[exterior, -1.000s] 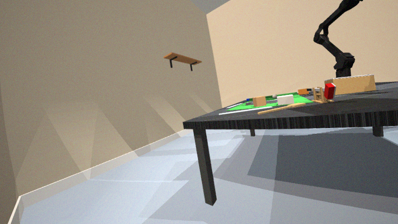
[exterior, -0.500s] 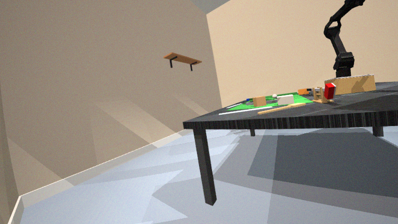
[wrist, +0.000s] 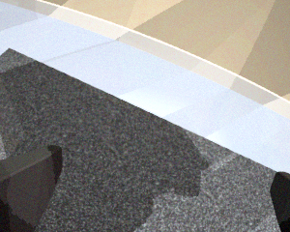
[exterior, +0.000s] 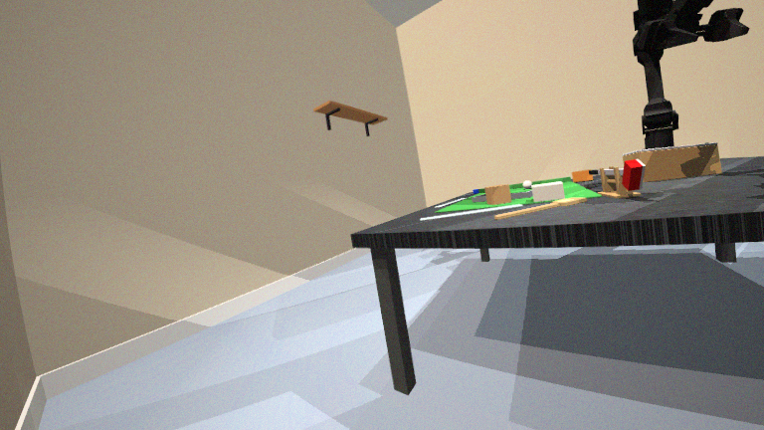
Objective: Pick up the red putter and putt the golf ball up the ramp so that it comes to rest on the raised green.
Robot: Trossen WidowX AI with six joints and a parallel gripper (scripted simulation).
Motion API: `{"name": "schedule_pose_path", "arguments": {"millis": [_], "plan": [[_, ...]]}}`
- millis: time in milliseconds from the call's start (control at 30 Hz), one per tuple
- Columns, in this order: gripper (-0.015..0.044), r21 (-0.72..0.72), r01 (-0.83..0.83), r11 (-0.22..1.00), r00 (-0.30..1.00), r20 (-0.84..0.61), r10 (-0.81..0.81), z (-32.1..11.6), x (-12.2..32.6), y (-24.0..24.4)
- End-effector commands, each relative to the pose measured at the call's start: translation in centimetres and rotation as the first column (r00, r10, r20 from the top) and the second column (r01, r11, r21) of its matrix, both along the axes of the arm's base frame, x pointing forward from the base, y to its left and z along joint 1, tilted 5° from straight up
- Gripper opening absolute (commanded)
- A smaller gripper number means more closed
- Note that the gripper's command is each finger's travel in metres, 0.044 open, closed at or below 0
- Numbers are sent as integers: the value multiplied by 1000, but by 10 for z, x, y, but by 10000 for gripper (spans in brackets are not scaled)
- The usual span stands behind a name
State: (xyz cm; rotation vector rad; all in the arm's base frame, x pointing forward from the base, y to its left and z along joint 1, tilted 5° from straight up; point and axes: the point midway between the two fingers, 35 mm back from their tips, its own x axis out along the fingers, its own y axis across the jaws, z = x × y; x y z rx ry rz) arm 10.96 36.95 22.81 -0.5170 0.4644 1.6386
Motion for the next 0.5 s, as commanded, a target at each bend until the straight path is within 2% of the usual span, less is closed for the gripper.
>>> {"name": "schedule_pose_path", "arguments": {"millis": [0, 233, 467], "plan": [[440, -140, 84, 987, 995, 58, -76, -48, 54, -24], [440, -350, 172, 921, 984, 113, -141, -115, 122, -85], [440, -547, 185, 817, 983, 89, -163, -178, 160, -170]]}}
